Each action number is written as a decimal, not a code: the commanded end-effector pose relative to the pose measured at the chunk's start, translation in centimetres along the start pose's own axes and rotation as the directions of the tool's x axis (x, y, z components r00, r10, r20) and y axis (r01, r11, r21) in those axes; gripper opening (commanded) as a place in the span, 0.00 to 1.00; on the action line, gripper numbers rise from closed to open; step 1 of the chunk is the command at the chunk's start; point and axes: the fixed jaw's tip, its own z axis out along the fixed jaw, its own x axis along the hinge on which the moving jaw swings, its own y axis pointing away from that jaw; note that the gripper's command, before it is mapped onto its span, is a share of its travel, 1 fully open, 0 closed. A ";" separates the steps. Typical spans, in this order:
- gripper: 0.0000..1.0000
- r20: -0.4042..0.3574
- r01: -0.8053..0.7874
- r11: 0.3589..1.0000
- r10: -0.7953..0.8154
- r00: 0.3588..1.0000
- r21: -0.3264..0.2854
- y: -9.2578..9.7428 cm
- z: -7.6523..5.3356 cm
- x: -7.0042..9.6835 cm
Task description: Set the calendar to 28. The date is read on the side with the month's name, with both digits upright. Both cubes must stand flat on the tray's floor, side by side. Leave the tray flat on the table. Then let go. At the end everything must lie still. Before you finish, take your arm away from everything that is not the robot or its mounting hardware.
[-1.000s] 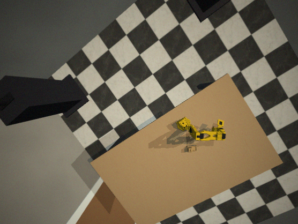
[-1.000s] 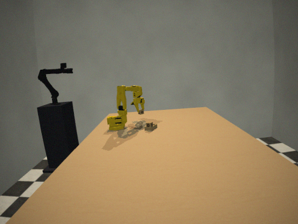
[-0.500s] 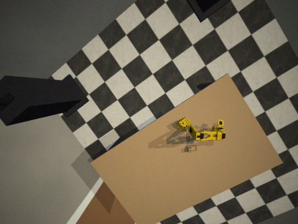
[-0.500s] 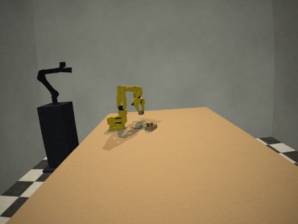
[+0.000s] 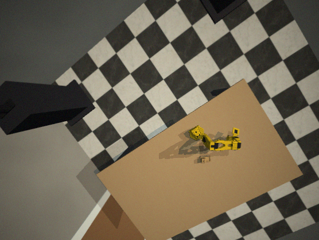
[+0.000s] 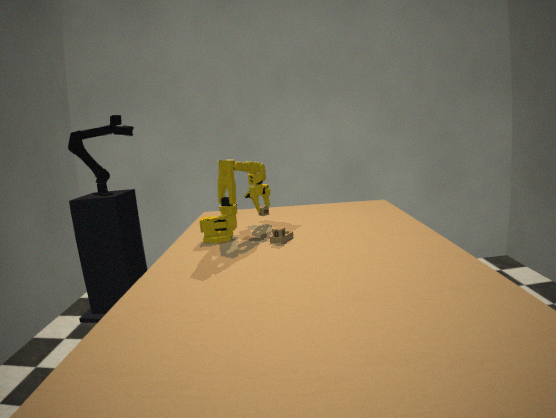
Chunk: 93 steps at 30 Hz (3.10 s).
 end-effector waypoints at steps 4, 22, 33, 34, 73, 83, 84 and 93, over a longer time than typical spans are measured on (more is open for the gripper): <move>0.00 0.009 -0.002 1.000 0.002 1.000 0.022 -0.2 0.1 -0.2; 0.00 0.009 -0.002 1.000 0.002 1.000 0.022 -0.2 0.7 -0.2; 0.00 0.009 -0.002 1.000 0.002 1.000 0.022 -0.2 1.0 -0.2; 0.00 0.009 -0.002 1.000 0.002 1.000 0.022 -0.2 1.0 -0.2; 0.00 0.009 -0.002 1.000 0.002 1.000 0.022 -0.2 2.5 -0.2; 0.00 0.009 -0.002 1.000 0.002 1.000 0.022 -0.2 2.7 -0.2; 0.00 0.009 -0.002 1.000 0.002 1.000 0.022 -0.2 2.8 -0.2; 0.00 0.009 -0.002 1.000 0.002 1.000 0.022 -0.2 2.8 -0.2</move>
